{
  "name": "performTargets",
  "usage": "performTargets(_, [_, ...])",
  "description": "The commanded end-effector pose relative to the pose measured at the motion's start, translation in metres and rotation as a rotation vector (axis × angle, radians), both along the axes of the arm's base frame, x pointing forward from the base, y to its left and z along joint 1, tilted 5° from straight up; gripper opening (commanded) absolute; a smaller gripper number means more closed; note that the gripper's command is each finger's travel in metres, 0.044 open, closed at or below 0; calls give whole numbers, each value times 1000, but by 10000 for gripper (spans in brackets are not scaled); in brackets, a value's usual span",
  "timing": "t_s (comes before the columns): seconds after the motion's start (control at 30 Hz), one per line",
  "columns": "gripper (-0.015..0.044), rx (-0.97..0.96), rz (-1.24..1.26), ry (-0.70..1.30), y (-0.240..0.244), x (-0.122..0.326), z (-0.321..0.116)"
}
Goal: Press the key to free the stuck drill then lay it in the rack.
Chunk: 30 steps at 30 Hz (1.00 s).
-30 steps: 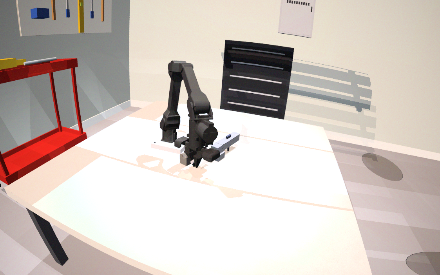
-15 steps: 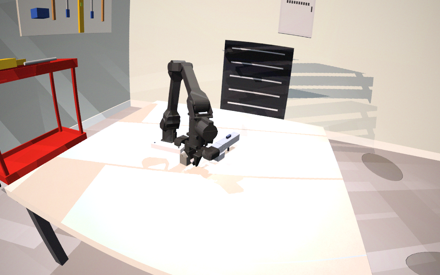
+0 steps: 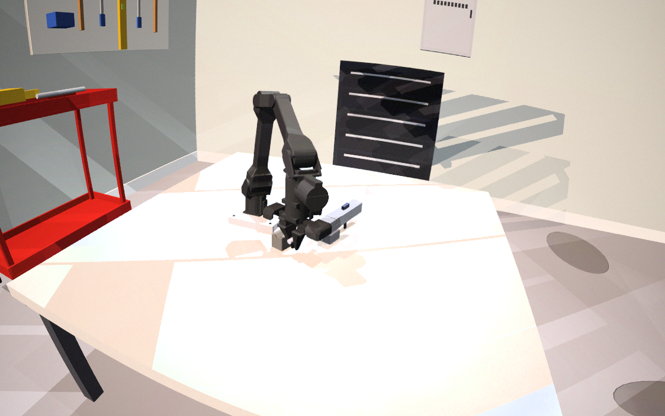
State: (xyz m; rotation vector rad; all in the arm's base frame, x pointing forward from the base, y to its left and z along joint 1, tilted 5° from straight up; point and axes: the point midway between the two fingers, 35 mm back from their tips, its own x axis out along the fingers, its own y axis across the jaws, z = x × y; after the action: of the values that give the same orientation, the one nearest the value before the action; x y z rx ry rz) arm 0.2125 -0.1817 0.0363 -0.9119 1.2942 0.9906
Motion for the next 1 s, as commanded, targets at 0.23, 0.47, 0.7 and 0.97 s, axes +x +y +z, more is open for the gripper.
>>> performTargets(0.23, [0,-6,5,-5,0,0,5])
performTargets(0.47, [0,-6,5,-5,0,0,7])
performTargets(0.7, [0,-6,5,-5,0,-1,9])
performTargets(0.97, [0,-6,5,-5,1,-1,11])
